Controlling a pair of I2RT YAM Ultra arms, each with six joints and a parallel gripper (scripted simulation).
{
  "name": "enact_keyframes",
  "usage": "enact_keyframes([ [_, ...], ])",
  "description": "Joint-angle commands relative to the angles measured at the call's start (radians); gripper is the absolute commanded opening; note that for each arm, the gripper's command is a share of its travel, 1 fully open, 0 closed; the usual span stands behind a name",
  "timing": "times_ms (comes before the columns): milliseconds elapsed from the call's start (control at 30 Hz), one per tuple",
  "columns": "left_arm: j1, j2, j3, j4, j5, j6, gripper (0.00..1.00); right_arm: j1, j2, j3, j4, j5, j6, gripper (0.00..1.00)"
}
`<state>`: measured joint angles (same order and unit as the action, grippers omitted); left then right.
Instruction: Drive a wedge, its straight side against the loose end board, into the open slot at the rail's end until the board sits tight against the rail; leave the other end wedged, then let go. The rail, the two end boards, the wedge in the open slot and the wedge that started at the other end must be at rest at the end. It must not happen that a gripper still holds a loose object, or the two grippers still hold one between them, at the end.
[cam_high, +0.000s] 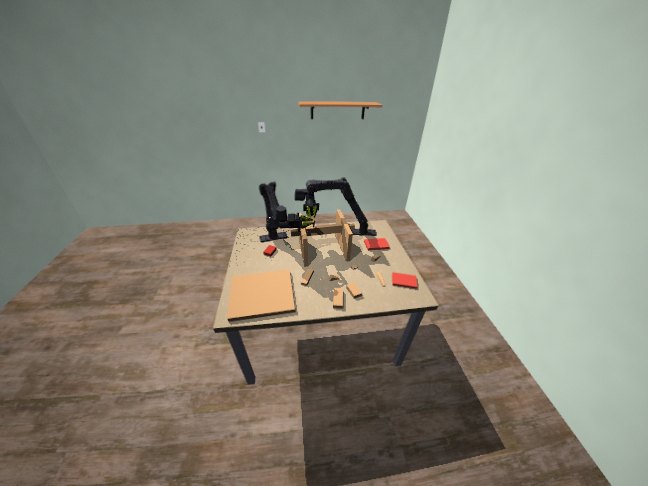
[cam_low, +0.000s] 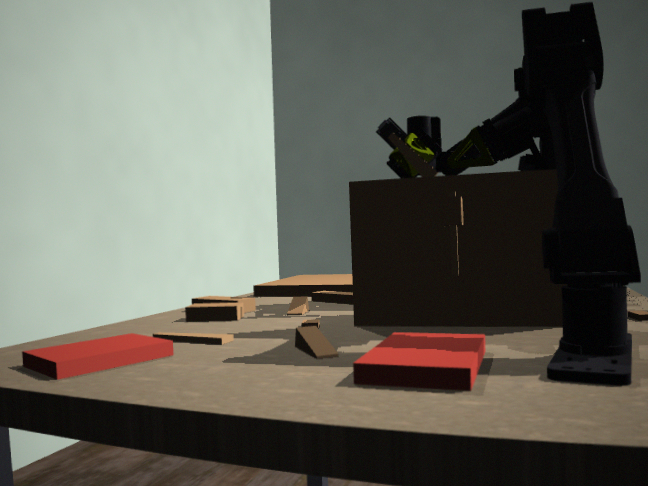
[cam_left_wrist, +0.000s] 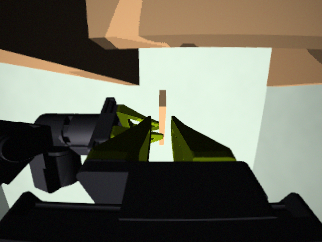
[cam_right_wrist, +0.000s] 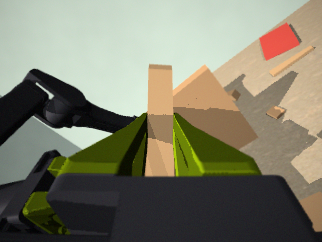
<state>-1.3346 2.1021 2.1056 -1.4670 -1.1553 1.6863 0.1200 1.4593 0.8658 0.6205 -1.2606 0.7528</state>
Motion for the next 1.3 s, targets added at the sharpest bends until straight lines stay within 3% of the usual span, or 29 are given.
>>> enact_keyframes([
  [0,0.015,-0.039,0.044,-0.023,-0.012,-0.009,0.21,-0.002,-0.026,0.044,-0.010,0.000,-0.012,0.02],
  [167,0.019,-0.046,0.033,0.018,-0.011,0.009,0.21,-0.002,-0.026,0.044,-0.010,0.000,-0.012,0.02],
  [233,0.022,-0.040,-0.029,0.023,-0.010,0.018,0.21,-0.002,-0.026,0.044,-0.010,0.000,-0.012,0.02],
  [1267,0.074,-0.091,-0.141,0.219,0.001,0.155,0.21,-0.002,-0.026,0.044,-0.010,0.000,-0.012,0.02],
])
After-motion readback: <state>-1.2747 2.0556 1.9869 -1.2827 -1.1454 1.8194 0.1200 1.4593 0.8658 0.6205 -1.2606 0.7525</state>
